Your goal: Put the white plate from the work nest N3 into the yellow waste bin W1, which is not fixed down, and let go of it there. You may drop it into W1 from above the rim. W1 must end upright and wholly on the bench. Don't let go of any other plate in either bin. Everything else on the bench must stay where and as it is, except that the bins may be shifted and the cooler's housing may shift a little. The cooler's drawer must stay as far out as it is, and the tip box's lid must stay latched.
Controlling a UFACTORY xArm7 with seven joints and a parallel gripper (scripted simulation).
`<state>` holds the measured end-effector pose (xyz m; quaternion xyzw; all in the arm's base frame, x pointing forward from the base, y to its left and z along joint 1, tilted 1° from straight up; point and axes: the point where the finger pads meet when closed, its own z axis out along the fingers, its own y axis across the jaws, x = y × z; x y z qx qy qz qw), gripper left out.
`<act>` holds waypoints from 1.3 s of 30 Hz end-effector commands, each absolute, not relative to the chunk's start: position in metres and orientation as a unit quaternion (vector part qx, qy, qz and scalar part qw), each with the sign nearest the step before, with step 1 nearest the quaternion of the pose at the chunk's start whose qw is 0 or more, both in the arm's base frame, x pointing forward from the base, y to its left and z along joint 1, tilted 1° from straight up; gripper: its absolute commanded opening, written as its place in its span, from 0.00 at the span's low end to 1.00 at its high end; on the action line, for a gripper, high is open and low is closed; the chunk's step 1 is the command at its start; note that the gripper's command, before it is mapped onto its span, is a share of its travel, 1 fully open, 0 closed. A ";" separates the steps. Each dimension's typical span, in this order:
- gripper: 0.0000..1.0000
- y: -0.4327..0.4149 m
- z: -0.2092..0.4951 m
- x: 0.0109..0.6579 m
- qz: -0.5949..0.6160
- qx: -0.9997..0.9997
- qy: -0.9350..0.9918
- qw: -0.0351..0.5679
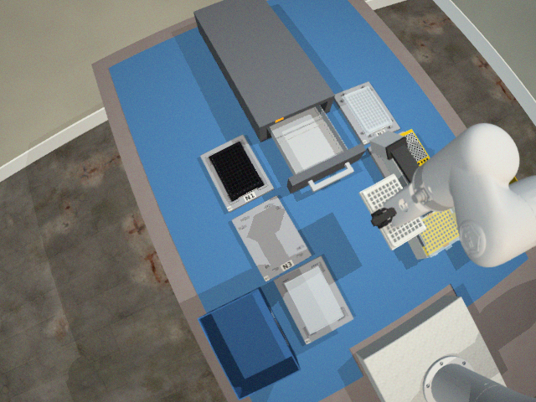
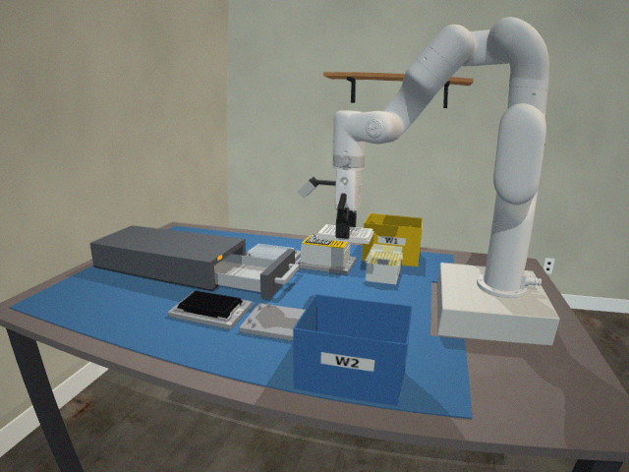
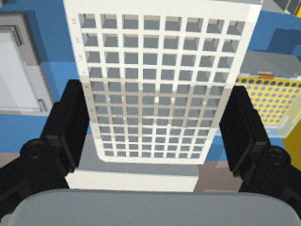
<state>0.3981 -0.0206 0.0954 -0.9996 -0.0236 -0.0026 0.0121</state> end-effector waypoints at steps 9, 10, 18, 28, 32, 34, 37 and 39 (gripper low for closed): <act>0.00 -0.046 0.096 0.392 -0.005 -1.000 -0.024 0.012; 0.00 -0.049 0.096 0.391 -0.005 -1.000 -0.024 0.012; 0.00 -0.064 0.096 0.386 -0.005 -1.000 -0.024 0.012; 0.00 -0.090 0.095 0.379 -0.005 -1.000 -0.024 0.012; 0.00 -0.100 0.095 0.376 -0.005 -1.000 -0.024 0.012; 0.00 -0.100 0.095 0.376 -0.005 -1.000 -0.024 0.012; 0.00 -0.108 0.095 0.373 -0.005 -1.000 -0.024 0.012; 0.00 -0.113 0.094 0.372 -0.005 -1.000 -0.024 0.012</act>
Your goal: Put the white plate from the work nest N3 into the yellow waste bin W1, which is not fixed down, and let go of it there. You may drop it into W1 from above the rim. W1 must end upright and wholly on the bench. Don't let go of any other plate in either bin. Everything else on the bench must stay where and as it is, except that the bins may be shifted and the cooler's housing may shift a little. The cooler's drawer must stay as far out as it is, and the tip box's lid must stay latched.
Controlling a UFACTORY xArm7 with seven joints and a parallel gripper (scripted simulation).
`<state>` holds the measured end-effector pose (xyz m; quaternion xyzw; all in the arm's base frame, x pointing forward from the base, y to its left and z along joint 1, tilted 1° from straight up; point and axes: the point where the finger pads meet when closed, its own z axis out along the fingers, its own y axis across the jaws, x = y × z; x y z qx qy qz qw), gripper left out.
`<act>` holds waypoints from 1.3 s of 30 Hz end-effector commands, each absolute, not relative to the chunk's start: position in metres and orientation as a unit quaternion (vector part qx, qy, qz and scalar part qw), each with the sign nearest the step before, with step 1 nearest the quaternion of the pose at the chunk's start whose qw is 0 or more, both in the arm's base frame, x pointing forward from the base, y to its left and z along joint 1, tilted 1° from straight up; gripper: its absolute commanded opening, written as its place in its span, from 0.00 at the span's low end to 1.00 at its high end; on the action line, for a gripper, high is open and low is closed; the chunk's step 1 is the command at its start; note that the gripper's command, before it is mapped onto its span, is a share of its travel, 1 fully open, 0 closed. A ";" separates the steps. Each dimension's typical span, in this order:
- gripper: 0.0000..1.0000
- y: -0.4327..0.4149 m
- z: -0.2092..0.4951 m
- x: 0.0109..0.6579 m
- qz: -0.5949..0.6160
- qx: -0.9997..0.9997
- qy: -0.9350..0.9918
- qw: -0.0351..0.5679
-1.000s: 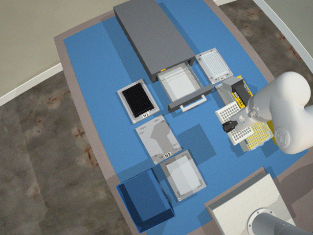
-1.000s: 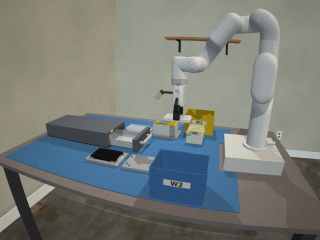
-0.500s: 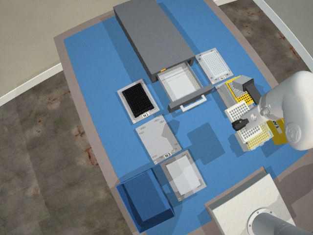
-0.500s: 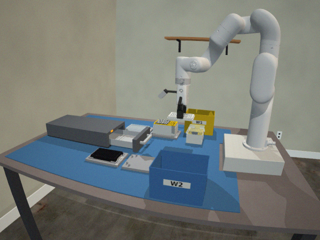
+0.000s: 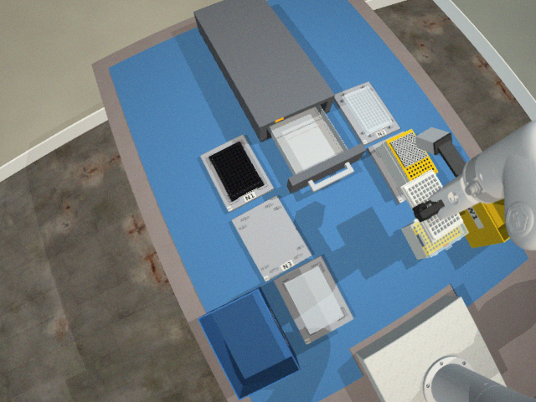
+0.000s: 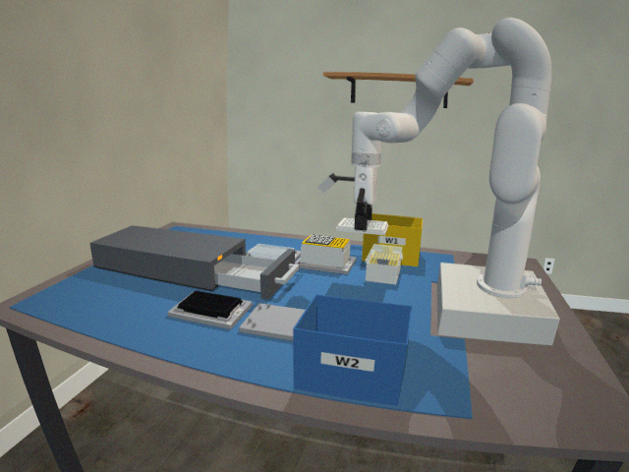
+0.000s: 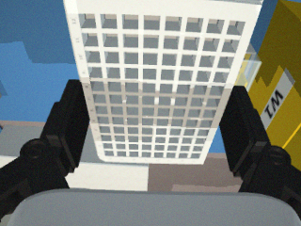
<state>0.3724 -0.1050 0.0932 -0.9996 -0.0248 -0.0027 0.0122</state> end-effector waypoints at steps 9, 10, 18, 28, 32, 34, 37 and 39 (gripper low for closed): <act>0.00 -0.136 0.094 0.365 -0.005 -1.000 -0.024 0.012; 0.00 -0.138 0.094 0.364 -0.005 -1.000 -0.024 0.012; 0.00 -0.154 0.093 0.359 -0.005 -1.000 -0.024 0.011; 0.00 -0.177 0.093 0.352 -0.005 -1.000 -0.024 0.011; 0.00 -0.184 0.093 0.350 -0.005 -1.000 -0.024 0.011; 0.00 -0.190 0.092 0.348 -0.005 -1.000 -0.024 0.011; 0.00 -0.197 0.092 0.346 -0.005 -1.000 -0.024 0.011; 0.00 -0.202 0.092 0.344 -0.005 -1.000 -0.024 0.011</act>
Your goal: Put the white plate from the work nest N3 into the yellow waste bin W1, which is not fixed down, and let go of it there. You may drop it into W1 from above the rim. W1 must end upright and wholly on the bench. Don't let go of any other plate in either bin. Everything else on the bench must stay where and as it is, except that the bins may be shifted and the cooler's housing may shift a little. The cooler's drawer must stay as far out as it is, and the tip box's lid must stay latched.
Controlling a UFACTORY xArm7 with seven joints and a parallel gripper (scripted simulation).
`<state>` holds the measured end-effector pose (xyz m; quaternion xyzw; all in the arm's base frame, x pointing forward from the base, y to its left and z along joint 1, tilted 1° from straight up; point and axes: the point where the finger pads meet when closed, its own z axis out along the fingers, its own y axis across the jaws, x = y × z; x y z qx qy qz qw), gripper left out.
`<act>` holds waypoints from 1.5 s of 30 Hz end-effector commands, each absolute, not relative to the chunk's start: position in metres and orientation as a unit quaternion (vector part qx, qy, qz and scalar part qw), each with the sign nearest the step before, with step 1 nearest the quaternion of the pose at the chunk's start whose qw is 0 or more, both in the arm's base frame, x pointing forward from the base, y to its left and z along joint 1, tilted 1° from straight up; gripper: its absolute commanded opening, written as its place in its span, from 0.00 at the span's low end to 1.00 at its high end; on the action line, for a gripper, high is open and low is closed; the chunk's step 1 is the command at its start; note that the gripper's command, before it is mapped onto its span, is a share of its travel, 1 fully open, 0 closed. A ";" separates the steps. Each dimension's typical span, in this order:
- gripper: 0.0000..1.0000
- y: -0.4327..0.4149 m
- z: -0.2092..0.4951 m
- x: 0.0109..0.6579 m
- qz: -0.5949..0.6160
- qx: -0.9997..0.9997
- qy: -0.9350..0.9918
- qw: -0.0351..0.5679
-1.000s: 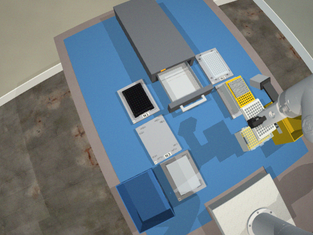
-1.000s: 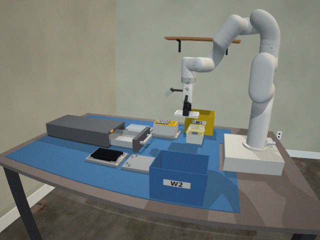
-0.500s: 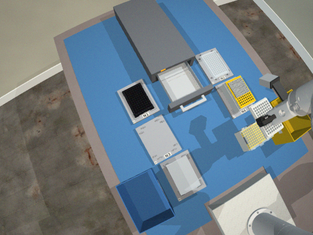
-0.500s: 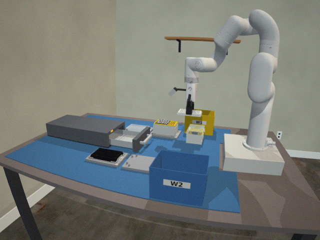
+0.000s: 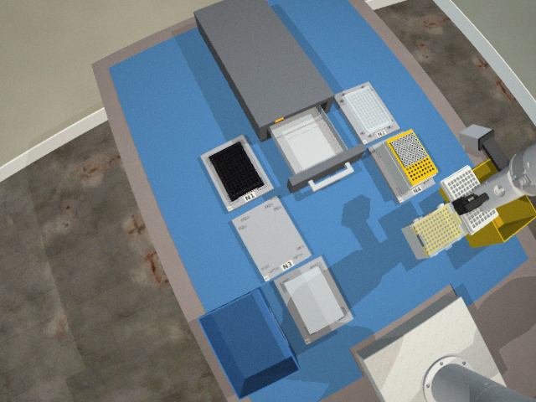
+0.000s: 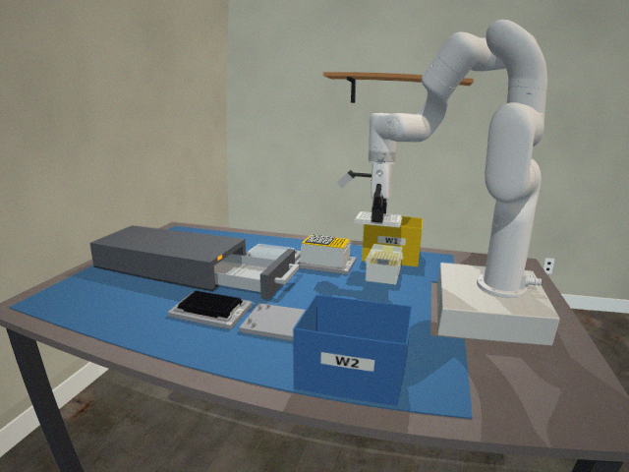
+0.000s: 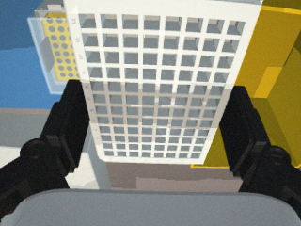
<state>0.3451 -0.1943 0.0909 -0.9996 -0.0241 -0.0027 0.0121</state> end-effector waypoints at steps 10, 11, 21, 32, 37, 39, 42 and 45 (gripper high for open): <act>0.00 -0.223 0.092 0.338 -0.005 -1.000 -0.024 0.011; 0.00 -0.225 0.092 0.337 -0.005 -1.000 -0.024 0.011; 0.00 -0.251 0.091 0.330 -0.004 -1.000 -0.024 0.011; 0.00 -0.274 0.090 0.323 -0.004 -1.000 -0.024 0.011; 0.00 -0.287 0.090 0.319 -0.004 -1.000 -0.024 0.011; 0.00 -0.292 0.090 0.317 -0.004 -1.000 -0.024 0.011; 0.00 -0.294 0.090 0.316 -0.004 -1.000 -0.024 0.011; 0.00 -0.302 0.090 0.314 -0.004 -1.000 -0.024 0.011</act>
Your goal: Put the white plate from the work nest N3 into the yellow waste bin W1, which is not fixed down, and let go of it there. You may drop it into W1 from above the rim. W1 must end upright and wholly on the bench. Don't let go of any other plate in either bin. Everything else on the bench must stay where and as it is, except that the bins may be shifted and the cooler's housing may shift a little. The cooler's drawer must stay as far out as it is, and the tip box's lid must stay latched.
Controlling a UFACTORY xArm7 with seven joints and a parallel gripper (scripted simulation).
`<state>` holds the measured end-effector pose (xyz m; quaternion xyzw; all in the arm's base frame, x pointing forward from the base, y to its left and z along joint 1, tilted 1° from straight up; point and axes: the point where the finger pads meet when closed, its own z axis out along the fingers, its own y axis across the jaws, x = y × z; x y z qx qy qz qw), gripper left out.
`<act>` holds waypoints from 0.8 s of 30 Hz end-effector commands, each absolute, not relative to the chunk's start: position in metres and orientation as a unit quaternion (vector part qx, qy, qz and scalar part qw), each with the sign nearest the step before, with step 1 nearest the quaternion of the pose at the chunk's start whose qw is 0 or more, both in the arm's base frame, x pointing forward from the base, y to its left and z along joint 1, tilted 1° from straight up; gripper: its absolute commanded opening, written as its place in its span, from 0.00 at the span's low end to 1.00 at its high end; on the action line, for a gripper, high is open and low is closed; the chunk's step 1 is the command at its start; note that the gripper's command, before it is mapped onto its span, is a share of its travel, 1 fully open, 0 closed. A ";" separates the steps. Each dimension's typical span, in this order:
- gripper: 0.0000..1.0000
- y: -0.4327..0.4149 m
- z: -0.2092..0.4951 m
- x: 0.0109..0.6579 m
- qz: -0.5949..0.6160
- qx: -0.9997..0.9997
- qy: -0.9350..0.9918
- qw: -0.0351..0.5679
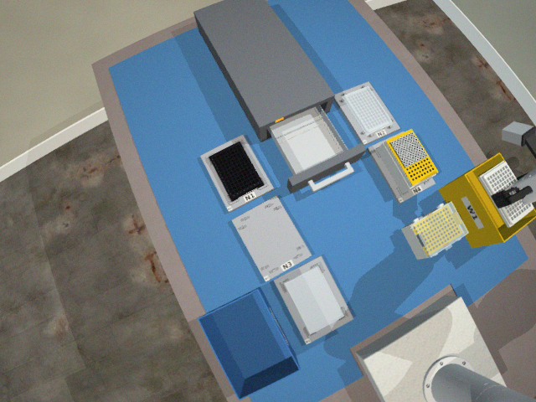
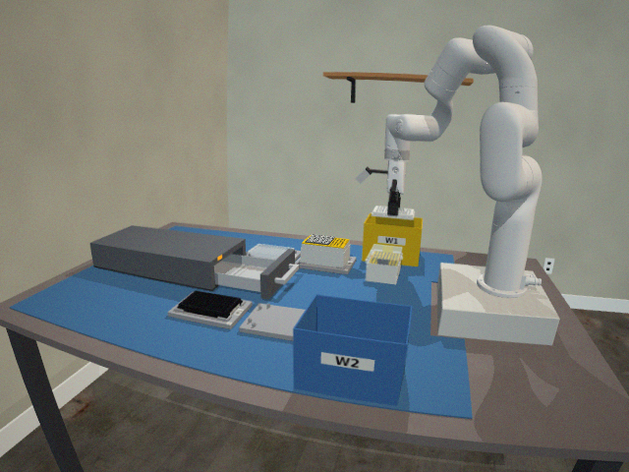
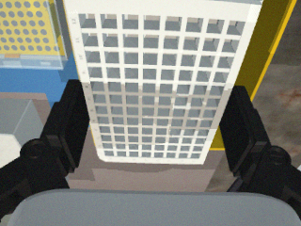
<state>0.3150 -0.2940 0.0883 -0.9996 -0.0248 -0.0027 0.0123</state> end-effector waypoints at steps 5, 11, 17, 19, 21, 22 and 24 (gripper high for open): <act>0.00 -0.306 0.090 0.313 -0.004 -1.000 -0.024 0.011; 0.00 -0.306 0.089 0.313 -0.004 -1.000 -0.024 0.011; 0.00 -0.306 0.089 0.313 -0.004 -1.000 -0.024 0.011; 0.00 -0.306 0.089 0.313 -0.004 -1.000 -0.024 0.011; 0.00 -0.306 0.089 0.313 -0.004 -1.000 -0.024 0.011; 0.00 -0.306 0.090 0.313 -0.004 -1.000 -0.024 0.011; 1.00 -0.306 0.089 0.313 -0.004 -1.000 -0.024 0.011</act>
